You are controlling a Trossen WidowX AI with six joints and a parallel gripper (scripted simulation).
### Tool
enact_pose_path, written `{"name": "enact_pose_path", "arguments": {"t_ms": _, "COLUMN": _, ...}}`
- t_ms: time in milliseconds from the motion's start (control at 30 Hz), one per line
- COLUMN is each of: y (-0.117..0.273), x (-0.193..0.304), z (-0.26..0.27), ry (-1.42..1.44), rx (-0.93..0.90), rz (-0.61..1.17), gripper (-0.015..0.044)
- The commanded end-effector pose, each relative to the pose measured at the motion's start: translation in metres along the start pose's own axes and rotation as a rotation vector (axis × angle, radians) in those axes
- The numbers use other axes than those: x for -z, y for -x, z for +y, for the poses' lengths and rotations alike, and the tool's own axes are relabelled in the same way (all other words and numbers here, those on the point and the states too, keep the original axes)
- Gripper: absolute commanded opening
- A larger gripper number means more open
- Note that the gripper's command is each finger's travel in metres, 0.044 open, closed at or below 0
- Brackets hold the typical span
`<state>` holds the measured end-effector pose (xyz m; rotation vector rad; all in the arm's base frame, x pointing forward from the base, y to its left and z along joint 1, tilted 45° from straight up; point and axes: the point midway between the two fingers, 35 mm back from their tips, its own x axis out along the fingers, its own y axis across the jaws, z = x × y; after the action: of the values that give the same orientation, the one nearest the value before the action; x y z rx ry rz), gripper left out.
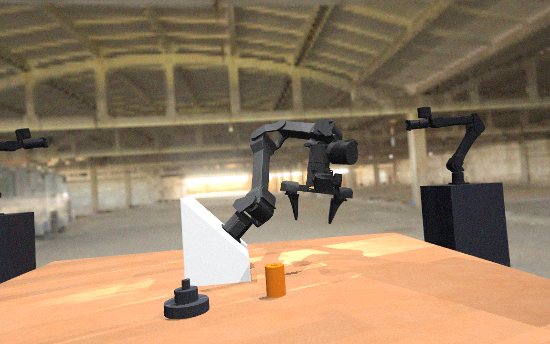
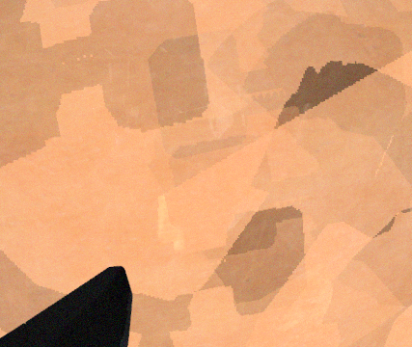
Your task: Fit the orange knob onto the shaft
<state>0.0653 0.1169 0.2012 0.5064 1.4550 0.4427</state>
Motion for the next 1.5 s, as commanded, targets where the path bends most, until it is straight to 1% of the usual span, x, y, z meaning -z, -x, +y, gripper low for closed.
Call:
{"name": "enact_pose_path", "arguments": {"t_ms": 0, "y": -0.006, "x": -0.039, "z": 0.003, "ry": 0.009, "rx": 0.02, "rz": 0.025, "gripper": 0.044}}
{"name": "enact_pose_path", "arguments": {"t_ms": 133, "y": -0.013, "x": -0.083, "z": -0.01, "ry": 0.014, "rx": 0.017, "rz": 0.047, "gripper": 0.044}}
{"name": "enact_pose_path", "arguments": {"t_ms": 267, "y": -0.017, "x": -0.125, "z": -0.035, "ry": 0.015, "rx": -0.013, "rz": 0.06, "gripper": 0.044}}
{"name": "enact_pose_path", "arguments": {"t_ms": 433, "y": -0.02, "x": -0.17, "z": -0.086, "ry": 0.01, "rx": -0.08, "rz": 0.048, "gripper": 0.044}}
{"name": "enact_pose_path", "arguments": {"t_ms": 567, "y": -0.022, "x": -0.194, "z": -0.134, "ry": 0.012, "rx": -0.154, "rz": 0.014, "gripper": 0.044}}
{"name": "enact_pose_path", "arguments": {"t_ms": 633, "y": -0.022, "x": -0.197, "z": -0.142, "ry": 0.014, "rx": -0.168, "rz": 0.005, "gripper": 0.044}}
{"name": "enact_pose_path", "arguments": {"t_ms": 833, "y": -0.024, "x": -0.198, "z": -0.142, "ry": 0.014, "rx": -0.168, "rz": 0.005, "gripper": 0.044}}
{"name": "enact_pose_path", "arguments": {"t_ms": 967, "y": -0.055, "x": -0.198, "z": -0.137, "ry": 0.014, "rx": -0.169, "rz": 0.005, "gripper": 0.044}}
{"name": "enact_pose_path", "arguments": {"t_ms": 1133, "y": -0.058, "x": -0.198, "z": -0.136, "ry": 0.014, "rx": -0.169, "rz": 0.005, "gripper": 0.044}}
{"name": "enact_pose_path", "arguments": {"t_ms": 1233, "y": -0.07, "x": -0.199, "z": -0.134, "ry": 0.014, "rx": -0.169, "rz": 0.005, "gripper": 0.044}}
{"name": "enact_pose_path", "arguments": {"t_ms": 1467, "y": -0.076, "x": -0.2, "z": -0.133, "ry": 0.014, "rx": -0.169, "rz": 0.005, "gripper": 0.044}}
